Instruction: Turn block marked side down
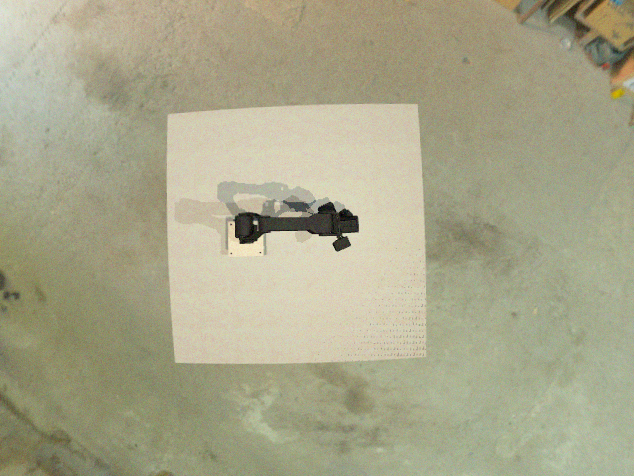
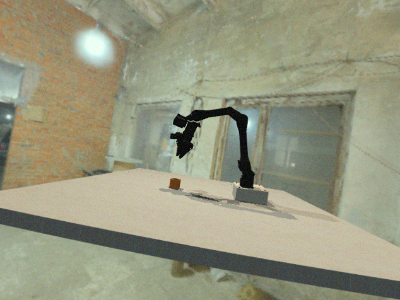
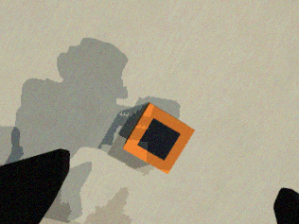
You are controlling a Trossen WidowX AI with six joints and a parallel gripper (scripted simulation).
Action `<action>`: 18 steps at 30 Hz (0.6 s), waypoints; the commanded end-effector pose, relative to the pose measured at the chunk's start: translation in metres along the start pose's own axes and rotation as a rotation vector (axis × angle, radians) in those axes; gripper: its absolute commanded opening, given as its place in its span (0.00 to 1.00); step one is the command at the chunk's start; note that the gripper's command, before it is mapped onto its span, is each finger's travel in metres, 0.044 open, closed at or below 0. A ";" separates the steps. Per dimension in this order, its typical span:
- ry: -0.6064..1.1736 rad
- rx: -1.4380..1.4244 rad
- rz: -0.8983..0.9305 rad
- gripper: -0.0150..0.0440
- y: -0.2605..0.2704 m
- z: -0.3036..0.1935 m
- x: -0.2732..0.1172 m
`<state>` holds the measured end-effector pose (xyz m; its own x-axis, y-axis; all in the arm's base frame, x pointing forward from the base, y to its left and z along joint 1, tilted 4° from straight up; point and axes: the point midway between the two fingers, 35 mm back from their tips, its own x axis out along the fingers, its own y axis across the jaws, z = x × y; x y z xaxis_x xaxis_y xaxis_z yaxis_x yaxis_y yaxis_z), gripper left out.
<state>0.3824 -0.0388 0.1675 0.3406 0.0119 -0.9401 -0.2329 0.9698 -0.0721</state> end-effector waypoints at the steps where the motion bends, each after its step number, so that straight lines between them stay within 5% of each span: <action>1: 0.250 0.370 0.046 1.00 0.001 -0.006 0.054; 18: 0.258 0.380 0.046 1.00 0.000 -0.020 0.088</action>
<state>0.3963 -0.0423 0.0875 0.0978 0.0414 -0.9943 0.1201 0.9913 0.0531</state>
